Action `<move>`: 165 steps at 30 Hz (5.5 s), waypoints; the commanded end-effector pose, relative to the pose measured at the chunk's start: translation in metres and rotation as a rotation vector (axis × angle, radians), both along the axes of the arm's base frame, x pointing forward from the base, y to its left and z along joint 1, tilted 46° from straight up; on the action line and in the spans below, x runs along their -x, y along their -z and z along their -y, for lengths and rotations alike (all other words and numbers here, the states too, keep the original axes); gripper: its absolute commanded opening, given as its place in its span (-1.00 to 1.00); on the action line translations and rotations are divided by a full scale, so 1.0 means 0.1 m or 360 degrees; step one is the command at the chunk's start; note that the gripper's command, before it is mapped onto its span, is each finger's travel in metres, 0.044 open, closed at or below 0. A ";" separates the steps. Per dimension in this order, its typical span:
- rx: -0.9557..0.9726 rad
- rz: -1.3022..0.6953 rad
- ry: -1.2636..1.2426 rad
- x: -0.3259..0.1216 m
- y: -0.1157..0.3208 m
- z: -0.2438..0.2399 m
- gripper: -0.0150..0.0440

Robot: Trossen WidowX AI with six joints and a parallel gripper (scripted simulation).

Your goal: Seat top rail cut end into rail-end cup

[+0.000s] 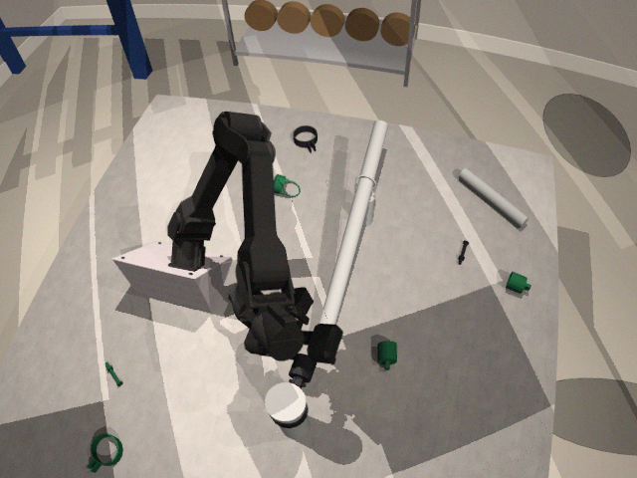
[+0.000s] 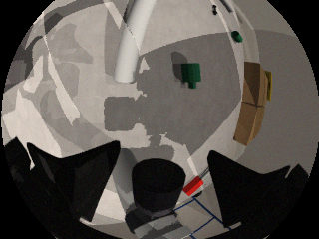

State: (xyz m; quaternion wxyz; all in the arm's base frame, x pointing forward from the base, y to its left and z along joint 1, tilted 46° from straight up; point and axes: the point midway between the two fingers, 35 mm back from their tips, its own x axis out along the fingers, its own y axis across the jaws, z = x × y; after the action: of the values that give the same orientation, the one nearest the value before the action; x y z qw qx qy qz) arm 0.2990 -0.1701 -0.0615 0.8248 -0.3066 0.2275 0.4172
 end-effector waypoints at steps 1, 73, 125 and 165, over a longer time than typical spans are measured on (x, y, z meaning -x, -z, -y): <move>0.0018 0.0021 -0.0004 -0.03 -0.24 0.02 1.00; -0.0092 -0.0560 -0.0590 -0.26 -1.39 -1.28 1.00; -0.0094 -0.0558 -0.0590 -0.34 -0.77 -1.91 1.00; -0.0097 -0.0557 -0.0591 -0.33 -0.65 -2.03 -0.47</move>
State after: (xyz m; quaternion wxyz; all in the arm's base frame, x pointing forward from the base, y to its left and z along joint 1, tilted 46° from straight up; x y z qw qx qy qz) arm 0.3321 0.0359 0.0009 0.6888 -0.2434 0.2951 0.6158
